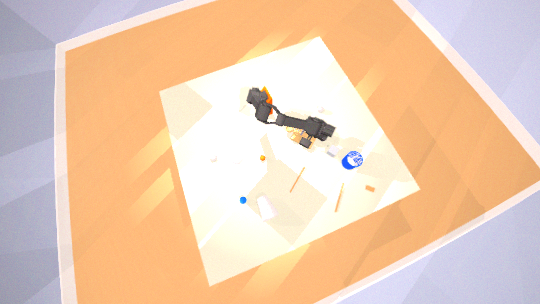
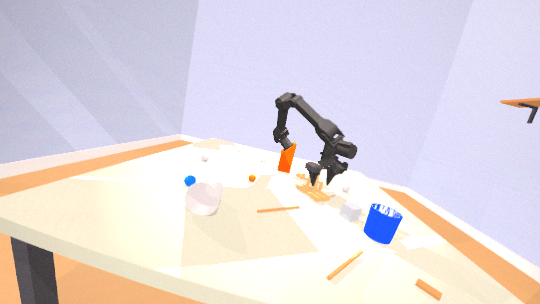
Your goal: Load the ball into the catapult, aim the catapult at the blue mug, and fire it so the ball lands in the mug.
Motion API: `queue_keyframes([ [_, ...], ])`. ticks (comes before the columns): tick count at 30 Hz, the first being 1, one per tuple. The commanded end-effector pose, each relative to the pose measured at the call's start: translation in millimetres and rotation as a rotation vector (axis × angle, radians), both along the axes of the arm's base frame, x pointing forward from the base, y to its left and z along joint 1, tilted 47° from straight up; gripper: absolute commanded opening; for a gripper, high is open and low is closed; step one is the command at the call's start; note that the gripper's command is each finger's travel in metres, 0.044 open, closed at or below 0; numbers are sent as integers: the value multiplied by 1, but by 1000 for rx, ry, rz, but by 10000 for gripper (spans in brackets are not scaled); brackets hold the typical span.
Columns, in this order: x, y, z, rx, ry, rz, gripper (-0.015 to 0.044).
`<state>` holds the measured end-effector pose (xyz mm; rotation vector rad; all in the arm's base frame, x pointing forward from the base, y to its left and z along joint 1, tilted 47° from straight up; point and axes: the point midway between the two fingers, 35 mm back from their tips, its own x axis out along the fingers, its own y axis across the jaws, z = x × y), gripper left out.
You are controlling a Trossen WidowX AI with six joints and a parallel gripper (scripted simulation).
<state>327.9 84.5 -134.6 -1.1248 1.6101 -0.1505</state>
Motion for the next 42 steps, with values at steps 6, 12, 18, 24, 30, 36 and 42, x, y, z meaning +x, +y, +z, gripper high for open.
queue_keyframes([
  [6,0,-12,-10,-5,2,3,440],
  [12,0,-19,-16,-6,2,3,440],
  [18,0,-17,-14,-3,1,-2,335],
  [24,0,-17,-14,-3,1,-2,177],
  [30,0,-17,-14,-3,1,-2,98],
  [36,-2,18,18,-2,1,-1,0],
  [42,-1,19,19,-3,1,1,0],
])
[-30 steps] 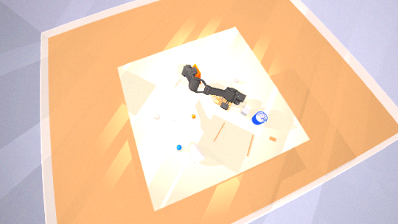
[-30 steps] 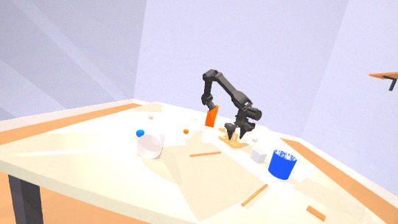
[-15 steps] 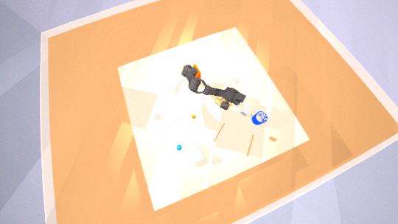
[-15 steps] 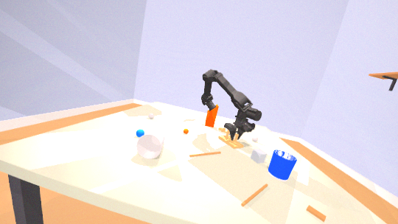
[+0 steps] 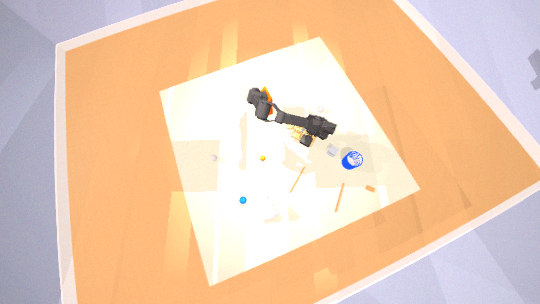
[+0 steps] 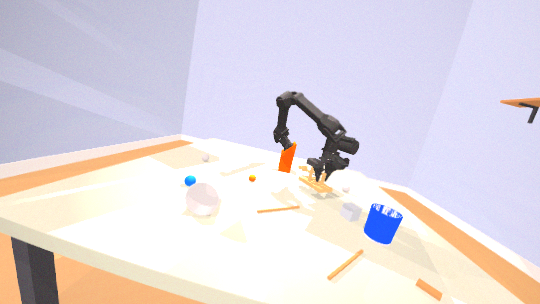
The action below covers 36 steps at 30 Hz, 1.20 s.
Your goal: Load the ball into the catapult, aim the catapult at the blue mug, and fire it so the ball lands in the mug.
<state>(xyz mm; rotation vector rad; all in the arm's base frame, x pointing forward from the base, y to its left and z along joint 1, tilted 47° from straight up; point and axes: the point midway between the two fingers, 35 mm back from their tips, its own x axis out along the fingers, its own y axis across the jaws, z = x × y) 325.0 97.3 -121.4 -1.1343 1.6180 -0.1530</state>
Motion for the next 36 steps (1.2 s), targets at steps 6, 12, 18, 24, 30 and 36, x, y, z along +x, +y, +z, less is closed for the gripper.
queue_keyframes([
  [6,3,0,0,6,-7,1,0],
  [12,5,-7,-7,6,-7,1,0],
  [18,5,-14,-14,6,-7,2,0],
  [24,6,-22,-20,5,-6,2,0],
  [30,6,-29,-27,4,-6,2,0],
  [36,4,-28,-26,3,1,-10,0],
])
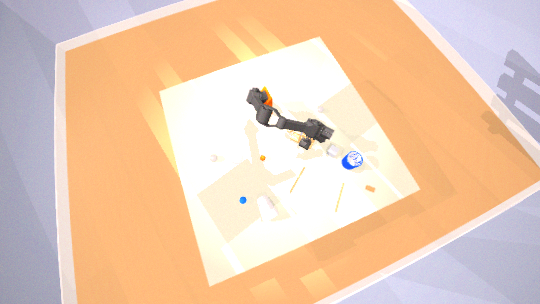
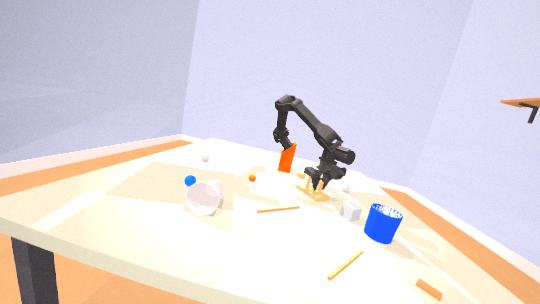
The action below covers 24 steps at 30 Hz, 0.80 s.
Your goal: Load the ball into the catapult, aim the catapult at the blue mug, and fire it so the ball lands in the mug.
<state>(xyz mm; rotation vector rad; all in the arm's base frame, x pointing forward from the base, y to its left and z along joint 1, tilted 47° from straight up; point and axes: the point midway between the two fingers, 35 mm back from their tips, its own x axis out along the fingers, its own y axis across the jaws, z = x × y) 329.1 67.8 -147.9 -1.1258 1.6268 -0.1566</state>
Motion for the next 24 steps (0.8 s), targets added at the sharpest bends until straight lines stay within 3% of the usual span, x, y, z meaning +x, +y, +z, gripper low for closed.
queue_keyframes([
  [1,0,1,1,1,-2,0,26],
  [14,0,1,1,1,-2,0,368],
  [17,1,19,15,5,-1,1,440],
  [21,-4,67,61,7,1,0,440],
  [24,-6,74,69,6,1,0,440],
])
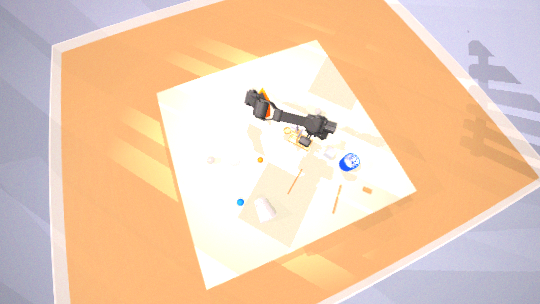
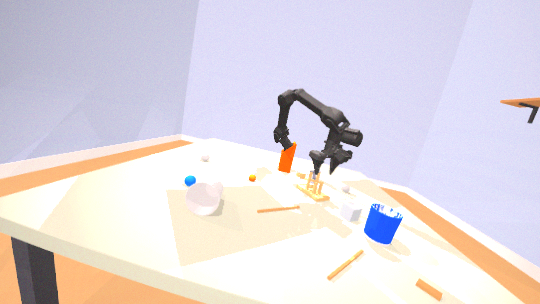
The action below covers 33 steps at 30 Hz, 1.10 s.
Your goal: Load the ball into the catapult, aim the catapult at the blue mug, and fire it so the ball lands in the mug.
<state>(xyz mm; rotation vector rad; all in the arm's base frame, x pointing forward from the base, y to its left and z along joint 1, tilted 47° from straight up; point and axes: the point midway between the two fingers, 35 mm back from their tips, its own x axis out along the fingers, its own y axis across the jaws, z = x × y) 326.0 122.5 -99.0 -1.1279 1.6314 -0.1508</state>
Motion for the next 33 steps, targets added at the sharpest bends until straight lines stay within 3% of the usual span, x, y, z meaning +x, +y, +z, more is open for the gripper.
queue_keyframes([
  [1,-3,19,20,5,-5,-2,440],
  [2,0,8,7,6,-9,8,440],
  [11,-5,16,17,5,-14,11,440],
  [16,-2,-16,-14,3,-15,11,440],
  [33,0,-31,-28,3,-15,11,440],
])
